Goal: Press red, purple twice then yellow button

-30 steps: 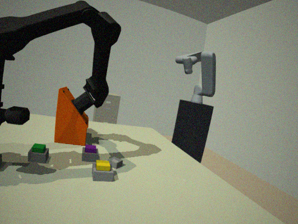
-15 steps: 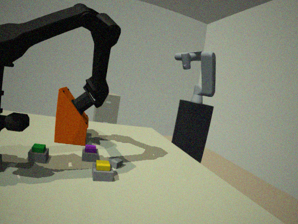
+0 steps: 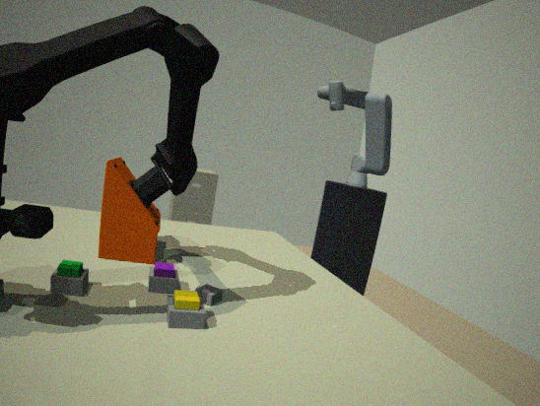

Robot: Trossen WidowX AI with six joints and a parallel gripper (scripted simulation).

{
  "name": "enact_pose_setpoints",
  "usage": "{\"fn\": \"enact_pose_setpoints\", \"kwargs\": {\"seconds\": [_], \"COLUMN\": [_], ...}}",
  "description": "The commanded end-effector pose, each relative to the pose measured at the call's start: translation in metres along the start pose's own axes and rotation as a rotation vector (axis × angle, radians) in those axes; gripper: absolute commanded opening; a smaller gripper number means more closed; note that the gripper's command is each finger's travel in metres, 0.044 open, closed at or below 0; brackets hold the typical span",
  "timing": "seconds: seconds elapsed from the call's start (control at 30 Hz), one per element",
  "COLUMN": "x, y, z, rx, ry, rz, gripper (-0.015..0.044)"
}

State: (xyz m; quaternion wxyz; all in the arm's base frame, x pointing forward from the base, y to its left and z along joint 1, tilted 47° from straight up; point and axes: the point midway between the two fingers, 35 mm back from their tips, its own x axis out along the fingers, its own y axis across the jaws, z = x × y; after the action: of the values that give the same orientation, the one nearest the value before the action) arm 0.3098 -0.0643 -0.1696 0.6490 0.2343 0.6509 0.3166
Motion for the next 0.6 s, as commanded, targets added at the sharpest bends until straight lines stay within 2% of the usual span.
{"fn": "enact_pose_setpoints", "kwargs": {"seconds": [0.0,0.07,0.23,0.37,0.57], "x": [-0.016,-0.032,-0.035,-0.090,-0.095], "y": [0.000,0.000,-0.001,-0.001,0.001], "z": [0.000,-0.001,0.000,0.000,-0.001], "rx": [0.003,0.005,0.005,0.006,0.006], "ry": [0.001,0.002,0.002,0.002,0.002], "rz": [0.000,0.000,0.000,-0.002,-0.002], "gripper": [0.0020,0.0020,0.0020,0.0020,0.0020]}}
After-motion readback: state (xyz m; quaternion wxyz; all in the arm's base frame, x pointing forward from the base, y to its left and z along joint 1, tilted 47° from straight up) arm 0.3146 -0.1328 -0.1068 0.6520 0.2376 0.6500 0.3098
